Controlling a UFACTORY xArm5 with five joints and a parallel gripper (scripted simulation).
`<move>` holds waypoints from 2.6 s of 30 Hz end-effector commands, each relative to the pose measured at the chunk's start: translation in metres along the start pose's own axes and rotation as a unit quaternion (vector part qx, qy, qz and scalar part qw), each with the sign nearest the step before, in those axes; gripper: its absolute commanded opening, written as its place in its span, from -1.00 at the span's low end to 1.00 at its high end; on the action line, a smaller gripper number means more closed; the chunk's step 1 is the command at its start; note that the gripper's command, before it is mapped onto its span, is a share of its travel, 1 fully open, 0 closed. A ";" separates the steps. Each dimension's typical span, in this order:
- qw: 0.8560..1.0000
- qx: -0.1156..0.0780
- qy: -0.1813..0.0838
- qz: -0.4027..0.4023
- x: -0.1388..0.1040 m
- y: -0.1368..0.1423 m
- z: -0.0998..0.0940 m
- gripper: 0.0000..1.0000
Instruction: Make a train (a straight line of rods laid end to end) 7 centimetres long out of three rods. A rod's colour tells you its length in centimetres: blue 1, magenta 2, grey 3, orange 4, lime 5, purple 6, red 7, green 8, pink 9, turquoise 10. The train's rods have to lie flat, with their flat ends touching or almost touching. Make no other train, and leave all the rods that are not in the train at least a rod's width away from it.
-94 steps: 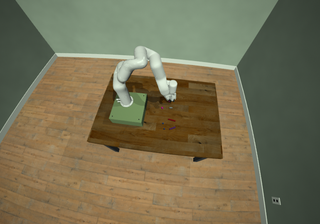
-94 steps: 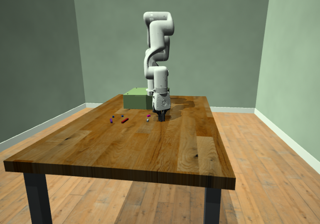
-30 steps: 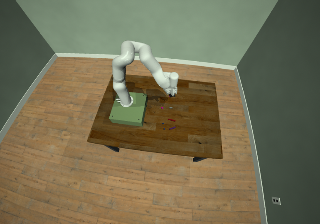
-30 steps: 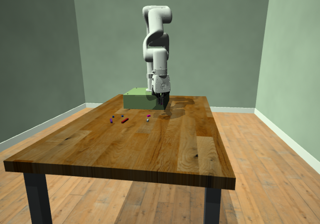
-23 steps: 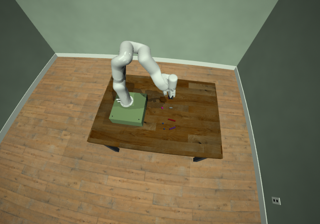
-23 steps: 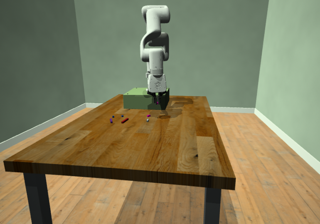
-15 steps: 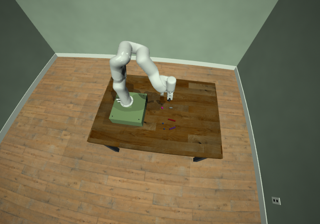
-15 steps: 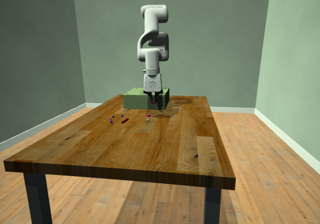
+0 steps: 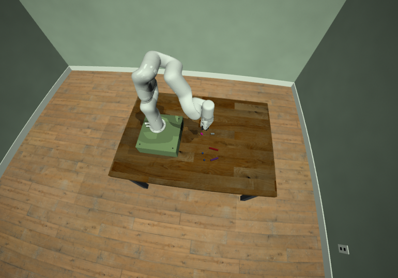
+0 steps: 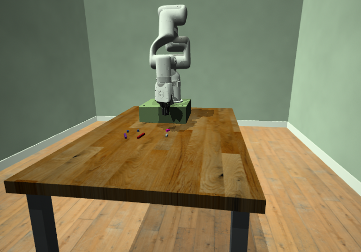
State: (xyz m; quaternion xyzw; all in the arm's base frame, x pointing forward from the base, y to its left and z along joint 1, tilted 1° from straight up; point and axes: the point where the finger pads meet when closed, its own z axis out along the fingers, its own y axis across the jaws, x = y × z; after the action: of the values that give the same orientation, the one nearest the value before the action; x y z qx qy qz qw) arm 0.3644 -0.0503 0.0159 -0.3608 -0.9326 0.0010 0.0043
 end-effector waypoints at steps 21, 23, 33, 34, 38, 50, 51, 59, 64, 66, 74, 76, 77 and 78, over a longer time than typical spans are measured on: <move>0.991 -0.002 -0.003 0.131 0.000 -0.020 -0.001 -0.92; 0.991 -0.002 -0.003 0.131 0.000 -0.020 0.000 -0.92; 0.991 -0.002 -0.003 0.131 0.000 -0.020 0.018 -0.92; 0.991 -0.002 -0.003 0.131 0.000 -0.020 0.022 -0.92; 0.991 -0.002 -0.003 0.131 0.000 -0.020 0.039 -0.92; 0.991 -0.002 -0.003 0.131 -0.001 -0.021 0.078 -0.92; 0.991 -0.002 -0.003 0.131 -0.001 -0.021 0.080 -0.92; 0.991 -0.002 -0.003 0.131 -0.001 -0.021 0.086 -0.92; 0.991 -0.002 -0.003 0.131 -0.001 -0.021 0.086 -0.92; 0.991 -0.002 -0.003 0.131 -0.001 -0.021 0.086 -0.92; 0.991 -0.002 -0.003 0.131 -0.001 -0.021 0.086 -0.92; 0.991 -0.002 -0.003 0.131 -0.001 -0.021 0.086 -0.92; 0.991 -0.002 -0.003 0.131 -0.001 -0.021 0.086 -0.92; 0.991 -0.002 -0.003 0.131 -0.001 -0.021 0.086 -0.92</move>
State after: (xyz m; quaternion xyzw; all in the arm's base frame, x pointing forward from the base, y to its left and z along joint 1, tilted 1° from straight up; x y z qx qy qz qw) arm 0.3493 -0.0659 -0.0709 -0.4802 -0.8772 0.0007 0.0022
